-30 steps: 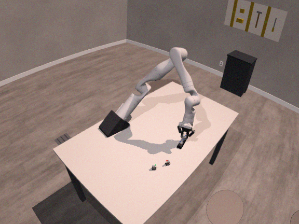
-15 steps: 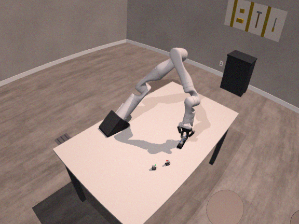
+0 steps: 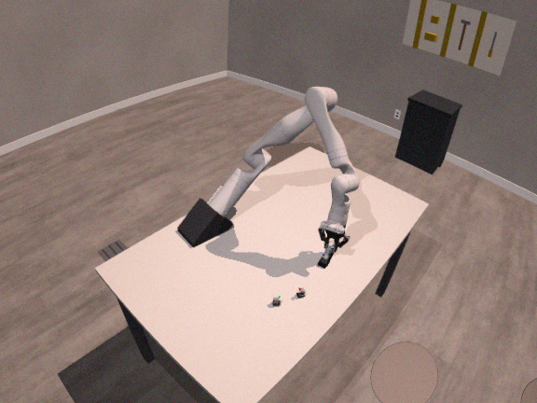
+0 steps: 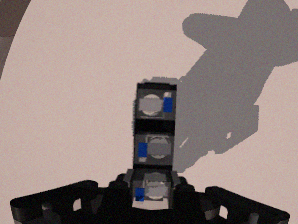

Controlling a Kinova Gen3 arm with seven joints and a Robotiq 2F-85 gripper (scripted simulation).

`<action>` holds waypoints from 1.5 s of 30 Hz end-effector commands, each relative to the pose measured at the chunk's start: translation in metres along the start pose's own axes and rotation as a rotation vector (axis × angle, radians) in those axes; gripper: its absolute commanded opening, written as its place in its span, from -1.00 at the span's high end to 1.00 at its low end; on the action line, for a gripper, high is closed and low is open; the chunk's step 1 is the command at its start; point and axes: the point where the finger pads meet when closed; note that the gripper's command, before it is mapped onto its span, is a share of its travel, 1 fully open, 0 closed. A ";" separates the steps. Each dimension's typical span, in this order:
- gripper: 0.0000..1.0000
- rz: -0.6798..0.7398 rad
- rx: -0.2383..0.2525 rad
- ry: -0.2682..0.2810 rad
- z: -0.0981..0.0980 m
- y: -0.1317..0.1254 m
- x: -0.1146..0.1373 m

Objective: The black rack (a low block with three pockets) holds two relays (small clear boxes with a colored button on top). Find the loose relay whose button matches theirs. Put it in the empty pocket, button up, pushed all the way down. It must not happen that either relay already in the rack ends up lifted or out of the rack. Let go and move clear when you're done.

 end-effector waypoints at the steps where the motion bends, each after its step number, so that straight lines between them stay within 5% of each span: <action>1: 1.00 0.000 0.000 0.000 0.001 0.000 0.000; 45: 1.00 0.000 0.000 0.000 0.005 0.000 0.000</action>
Point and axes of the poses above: the point where the finger pads meet when closed, its own z axis out along the fingers, its own y axis across the jaws, x = y × z, and after that the axes turned 7 degrees about -z, right-handed
